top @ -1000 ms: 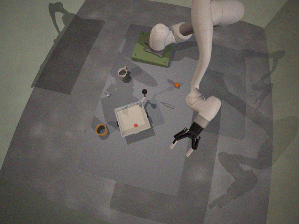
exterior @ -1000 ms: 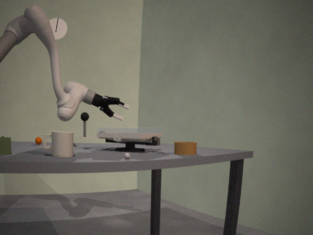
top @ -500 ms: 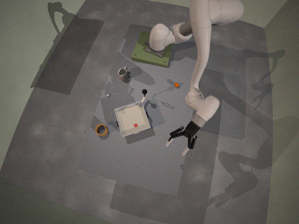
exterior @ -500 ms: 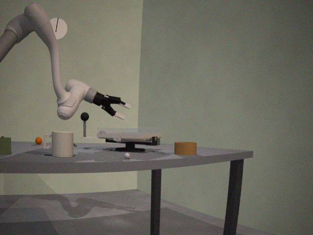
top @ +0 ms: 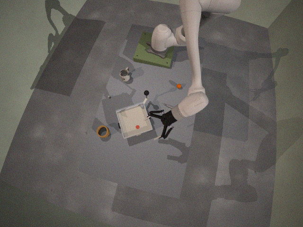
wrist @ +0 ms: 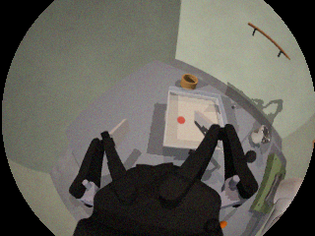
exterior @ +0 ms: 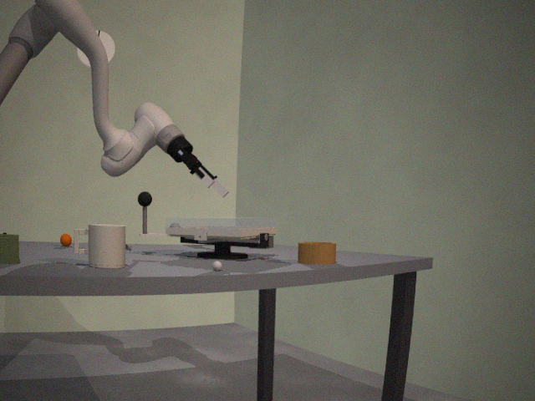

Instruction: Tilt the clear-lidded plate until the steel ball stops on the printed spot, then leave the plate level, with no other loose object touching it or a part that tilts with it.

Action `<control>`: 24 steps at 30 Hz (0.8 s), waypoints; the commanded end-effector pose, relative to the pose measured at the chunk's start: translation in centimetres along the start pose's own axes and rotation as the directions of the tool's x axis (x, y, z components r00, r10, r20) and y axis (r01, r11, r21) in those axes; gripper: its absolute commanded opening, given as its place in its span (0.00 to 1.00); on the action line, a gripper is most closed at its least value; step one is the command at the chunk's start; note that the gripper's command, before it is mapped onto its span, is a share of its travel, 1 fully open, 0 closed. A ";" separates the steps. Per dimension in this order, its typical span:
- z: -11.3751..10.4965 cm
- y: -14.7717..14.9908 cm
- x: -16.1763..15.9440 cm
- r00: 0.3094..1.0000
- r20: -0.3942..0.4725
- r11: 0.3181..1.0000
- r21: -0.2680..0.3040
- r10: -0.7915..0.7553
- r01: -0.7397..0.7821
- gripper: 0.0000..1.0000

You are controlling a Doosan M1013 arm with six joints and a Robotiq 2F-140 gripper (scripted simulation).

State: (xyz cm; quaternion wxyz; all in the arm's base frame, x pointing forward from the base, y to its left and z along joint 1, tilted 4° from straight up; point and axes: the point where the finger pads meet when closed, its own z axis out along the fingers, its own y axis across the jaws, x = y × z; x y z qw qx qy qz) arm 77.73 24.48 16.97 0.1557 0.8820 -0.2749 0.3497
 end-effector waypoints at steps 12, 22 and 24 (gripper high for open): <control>-0.4 20.5 -5.2 0.717 0.391 0.814 -0.347 0.577 -0.466 1.00; -6.4 26.6 -9.5 0.309 0.494 0.567 -0.551 0.813 -0.612 1.00; -6.6 26.7 -9.5 0.294 0.496 0.559 -0.557 0.817 -0.615 1.00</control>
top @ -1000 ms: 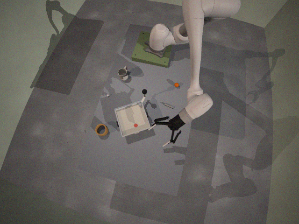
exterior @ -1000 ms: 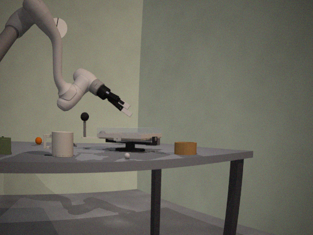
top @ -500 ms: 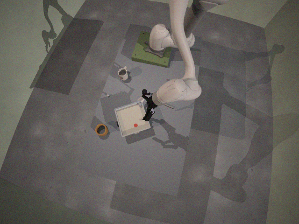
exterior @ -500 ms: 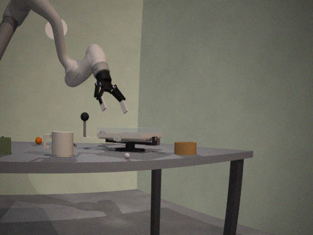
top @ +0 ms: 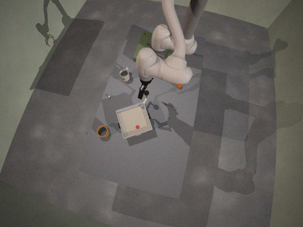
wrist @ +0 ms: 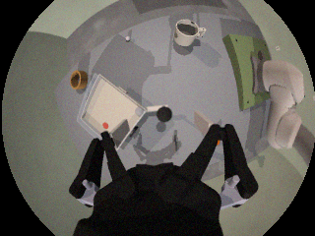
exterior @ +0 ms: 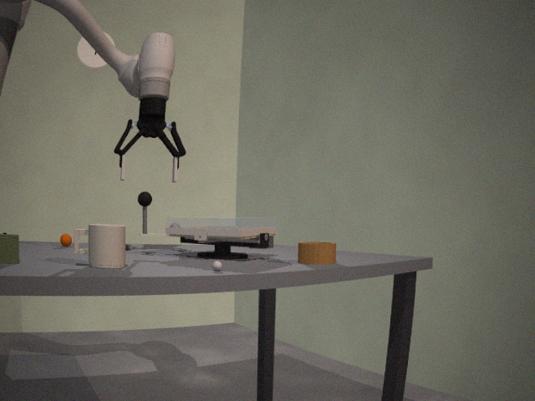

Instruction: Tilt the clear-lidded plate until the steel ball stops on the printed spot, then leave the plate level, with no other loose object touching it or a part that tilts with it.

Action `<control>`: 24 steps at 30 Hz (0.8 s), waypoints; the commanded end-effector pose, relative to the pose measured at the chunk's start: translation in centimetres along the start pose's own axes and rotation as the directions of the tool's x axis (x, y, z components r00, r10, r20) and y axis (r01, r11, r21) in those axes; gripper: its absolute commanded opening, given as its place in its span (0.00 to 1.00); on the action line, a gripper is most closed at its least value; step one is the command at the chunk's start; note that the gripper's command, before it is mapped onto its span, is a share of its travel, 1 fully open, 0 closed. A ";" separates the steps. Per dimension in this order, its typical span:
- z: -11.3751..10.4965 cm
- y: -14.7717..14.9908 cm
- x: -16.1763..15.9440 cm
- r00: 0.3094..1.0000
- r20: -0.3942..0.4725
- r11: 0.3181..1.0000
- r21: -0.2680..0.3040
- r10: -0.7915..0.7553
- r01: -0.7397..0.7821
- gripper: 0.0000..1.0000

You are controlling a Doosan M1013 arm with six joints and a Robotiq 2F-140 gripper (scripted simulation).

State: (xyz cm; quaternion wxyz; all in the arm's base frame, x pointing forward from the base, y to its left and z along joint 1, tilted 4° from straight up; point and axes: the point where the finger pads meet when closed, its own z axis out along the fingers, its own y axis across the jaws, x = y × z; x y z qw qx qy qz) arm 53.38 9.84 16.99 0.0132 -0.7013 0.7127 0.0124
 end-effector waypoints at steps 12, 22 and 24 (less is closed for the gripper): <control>-0.2 0.8 0.0 0.999 0.041 1.000 -0.008 0.028 -0.028 0.36; -0.2 0.8 0.0 0.999 0.041 1.000 -0.008 0.028 -0.028 0.36; -0.2 0.8 0.0 0.999 0.041 1.000 -0.008 0.028 -0.028 0.36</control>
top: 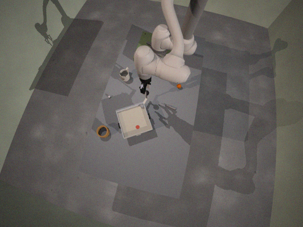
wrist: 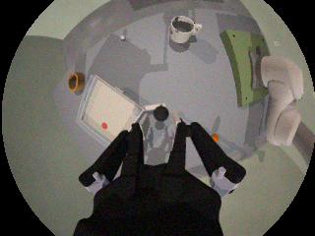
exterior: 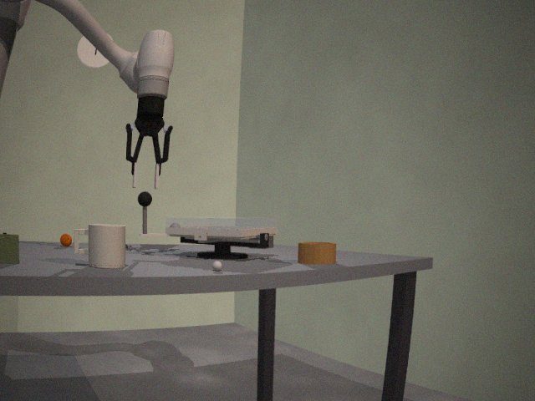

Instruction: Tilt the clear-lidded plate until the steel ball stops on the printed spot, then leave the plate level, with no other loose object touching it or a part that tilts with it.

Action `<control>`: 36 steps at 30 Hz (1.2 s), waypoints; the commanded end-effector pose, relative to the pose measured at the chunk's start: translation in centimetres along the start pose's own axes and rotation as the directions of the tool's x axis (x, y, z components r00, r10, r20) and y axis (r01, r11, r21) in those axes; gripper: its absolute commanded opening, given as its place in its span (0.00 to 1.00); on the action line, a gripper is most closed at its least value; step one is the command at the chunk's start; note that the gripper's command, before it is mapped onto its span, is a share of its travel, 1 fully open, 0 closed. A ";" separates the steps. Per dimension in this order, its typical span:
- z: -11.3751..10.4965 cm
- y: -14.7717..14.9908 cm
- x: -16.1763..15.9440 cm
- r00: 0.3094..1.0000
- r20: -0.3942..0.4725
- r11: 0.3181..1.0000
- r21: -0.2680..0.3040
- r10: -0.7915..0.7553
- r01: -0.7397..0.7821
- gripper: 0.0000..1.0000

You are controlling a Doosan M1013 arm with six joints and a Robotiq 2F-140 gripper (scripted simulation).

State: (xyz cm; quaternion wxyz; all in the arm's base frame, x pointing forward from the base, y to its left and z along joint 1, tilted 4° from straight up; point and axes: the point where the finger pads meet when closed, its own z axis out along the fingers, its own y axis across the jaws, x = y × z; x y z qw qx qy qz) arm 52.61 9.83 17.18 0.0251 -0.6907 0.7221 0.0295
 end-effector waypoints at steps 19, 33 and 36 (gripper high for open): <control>0.0 0.0 0.0 1.000 0.000 1.000 0.000 0.000 0.000 0.36; 0.3 0.0 0.0 1.000 0.000 1.000 0.000 0.000 0.000 0.36; 0.5 0.0 0.0 1.000 0.000 1.000 0.000 0.000 0.000 0.36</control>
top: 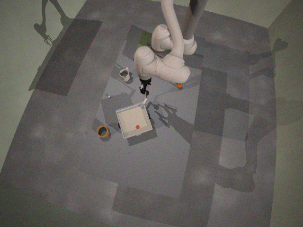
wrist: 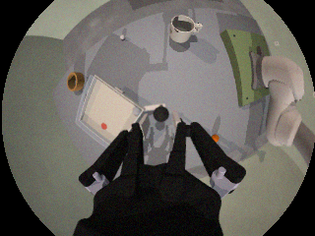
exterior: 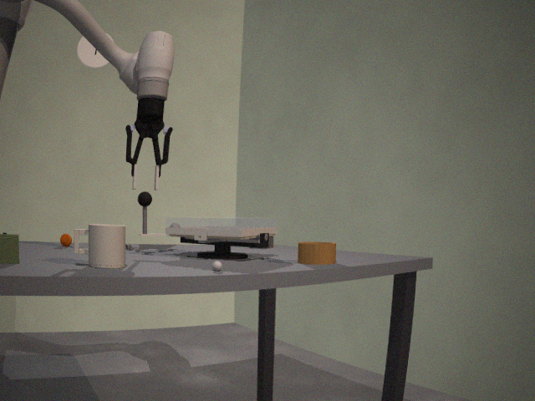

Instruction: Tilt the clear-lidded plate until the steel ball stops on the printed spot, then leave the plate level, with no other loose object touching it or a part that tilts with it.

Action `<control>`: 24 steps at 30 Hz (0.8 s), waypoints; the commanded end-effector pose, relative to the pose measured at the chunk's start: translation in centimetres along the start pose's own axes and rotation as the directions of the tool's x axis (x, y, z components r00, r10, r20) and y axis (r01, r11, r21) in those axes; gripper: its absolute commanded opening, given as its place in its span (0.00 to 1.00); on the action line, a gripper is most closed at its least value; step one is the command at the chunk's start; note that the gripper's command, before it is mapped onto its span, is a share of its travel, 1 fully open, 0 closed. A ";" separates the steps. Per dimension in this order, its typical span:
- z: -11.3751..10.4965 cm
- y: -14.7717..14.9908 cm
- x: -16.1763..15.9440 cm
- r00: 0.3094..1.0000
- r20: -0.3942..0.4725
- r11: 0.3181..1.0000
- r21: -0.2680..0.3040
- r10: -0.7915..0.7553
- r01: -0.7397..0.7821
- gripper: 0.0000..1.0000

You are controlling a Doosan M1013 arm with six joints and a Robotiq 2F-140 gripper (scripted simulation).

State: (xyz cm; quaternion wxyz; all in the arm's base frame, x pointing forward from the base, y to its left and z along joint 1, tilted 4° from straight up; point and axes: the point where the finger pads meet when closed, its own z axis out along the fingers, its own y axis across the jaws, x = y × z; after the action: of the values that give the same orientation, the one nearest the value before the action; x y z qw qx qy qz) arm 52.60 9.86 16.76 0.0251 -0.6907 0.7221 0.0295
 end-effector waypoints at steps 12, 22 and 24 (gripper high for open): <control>0.9 0.0 0.0 1.000 0.000 1.000 0.000 0.000 0.000 0.36; 1.7 0.0 0.0 1.000 0.000 1.000 0.000 0.000 0.000 0.36; 1.8 0.0 0.0 1.000 0.000 1.000 0.000 0.000 0.000 0.36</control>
State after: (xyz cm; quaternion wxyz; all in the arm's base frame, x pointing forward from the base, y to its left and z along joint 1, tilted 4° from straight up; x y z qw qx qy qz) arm 52.59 9.99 15.06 0.0251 -0.6907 0.7221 0.0295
